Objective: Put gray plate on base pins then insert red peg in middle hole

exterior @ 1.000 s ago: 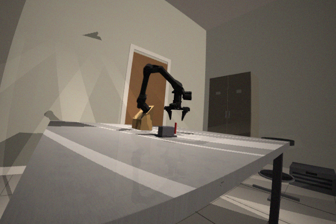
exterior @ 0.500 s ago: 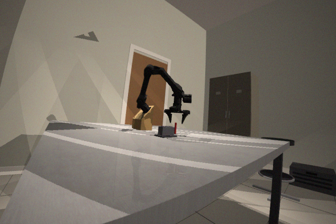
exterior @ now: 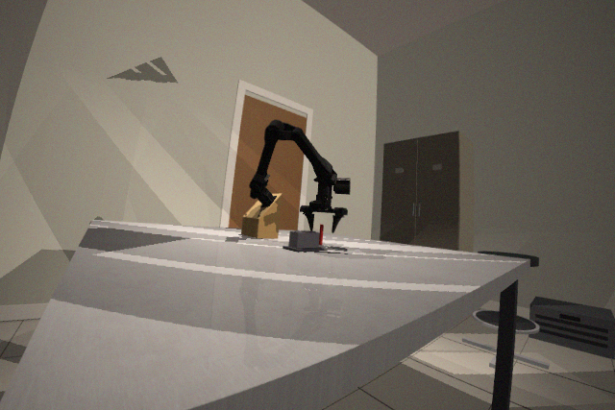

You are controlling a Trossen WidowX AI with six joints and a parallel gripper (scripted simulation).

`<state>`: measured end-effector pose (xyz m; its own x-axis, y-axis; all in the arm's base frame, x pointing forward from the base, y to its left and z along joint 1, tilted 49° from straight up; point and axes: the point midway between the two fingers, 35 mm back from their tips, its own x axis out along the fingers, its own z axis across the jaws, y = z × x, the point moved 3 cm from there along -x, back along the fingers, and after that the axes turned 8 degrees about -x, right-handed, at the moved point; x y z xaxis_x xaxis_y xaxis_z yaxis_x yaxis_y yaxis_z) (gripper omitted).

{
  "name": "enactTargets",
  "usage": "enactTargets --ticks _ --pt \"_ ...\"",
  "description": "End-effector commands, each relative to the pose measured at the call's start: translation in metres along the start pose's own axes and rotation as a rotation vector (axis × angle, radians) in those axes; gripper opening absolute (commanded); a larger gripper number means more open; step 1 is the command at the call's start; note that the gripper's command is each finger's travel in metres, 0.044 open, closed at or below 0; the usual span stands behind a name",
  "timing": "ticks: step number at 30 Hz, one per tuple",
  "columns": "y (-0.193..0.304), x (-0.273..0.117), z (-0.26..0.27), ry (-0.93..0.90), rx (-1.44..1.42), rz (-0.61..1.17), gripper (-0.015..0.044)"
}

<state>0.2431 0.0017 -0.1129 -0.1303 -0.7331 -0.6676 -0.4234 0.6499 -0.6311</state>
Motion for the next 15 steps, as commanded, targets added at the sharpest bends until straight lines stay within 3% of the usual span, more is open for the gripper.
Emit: enactTargets --ticks 1,4,15 --pt "0.0004 0.0081 -0.0022 0.004 -0.008 -0.005 0.0440" --pt "0.0004 0.0103 -0.0024 0.004 -0.008 -0.006 0.0440" --pt "0.0004 0.0103 -0.0024 0.004 -0.008 -0.006 0.0151"
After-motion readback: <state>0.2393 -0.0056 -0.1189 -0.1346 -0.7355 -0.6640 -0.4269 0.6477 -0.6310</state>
